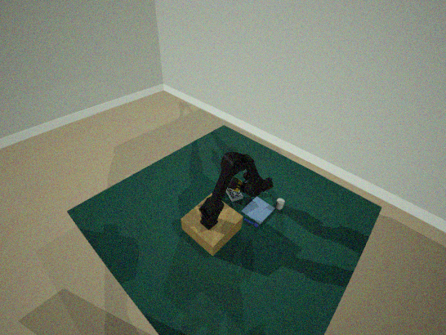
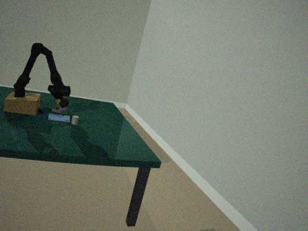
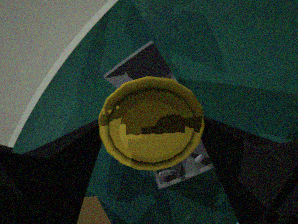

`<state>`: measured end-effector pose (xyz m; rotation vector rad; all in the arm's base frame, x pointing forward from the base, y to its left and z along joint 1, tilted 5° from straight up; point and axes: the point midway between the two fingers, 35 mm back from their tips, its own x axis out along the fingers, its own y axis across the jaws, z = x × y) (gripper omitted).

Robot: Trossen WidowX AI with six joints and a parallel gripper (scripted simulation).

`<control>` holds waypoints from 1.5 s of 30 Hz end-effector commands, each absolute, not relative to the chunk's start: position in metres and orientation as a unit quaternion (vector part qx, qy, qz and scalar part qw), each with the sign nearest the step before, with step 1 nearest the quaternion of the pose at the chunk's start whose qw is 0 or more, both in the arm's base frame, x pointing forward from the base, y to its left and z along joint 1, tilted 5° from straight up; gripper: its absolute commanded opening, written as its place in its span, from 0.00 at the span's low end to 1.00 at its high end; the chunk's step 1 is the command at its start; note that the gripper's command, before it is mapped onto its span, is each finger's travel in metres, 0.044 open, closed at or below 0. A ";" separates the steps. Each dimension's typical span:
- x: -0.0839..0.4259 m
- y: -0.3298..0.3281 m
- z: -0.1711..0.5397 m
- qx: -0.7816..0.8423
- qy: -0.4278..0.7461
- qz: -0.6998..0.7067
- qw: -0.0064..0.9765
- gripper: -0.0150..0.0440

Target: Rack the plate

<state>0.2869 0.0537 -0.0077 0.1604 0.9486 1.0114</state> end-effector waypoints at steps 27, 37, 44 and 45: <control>0.270 0.044 -0.004 -0.029 0.100 0.543 0.834 0.25; 0.273 0.048 -0.018 -0.029 0.102 0.543 0.833 0.25; 0.275 0.053 -0.034 -0.028 0.105 0.543 0.833 0.25; 0.275 0.053 -0.036 -0.028 0.105 0.542 0.833 0.25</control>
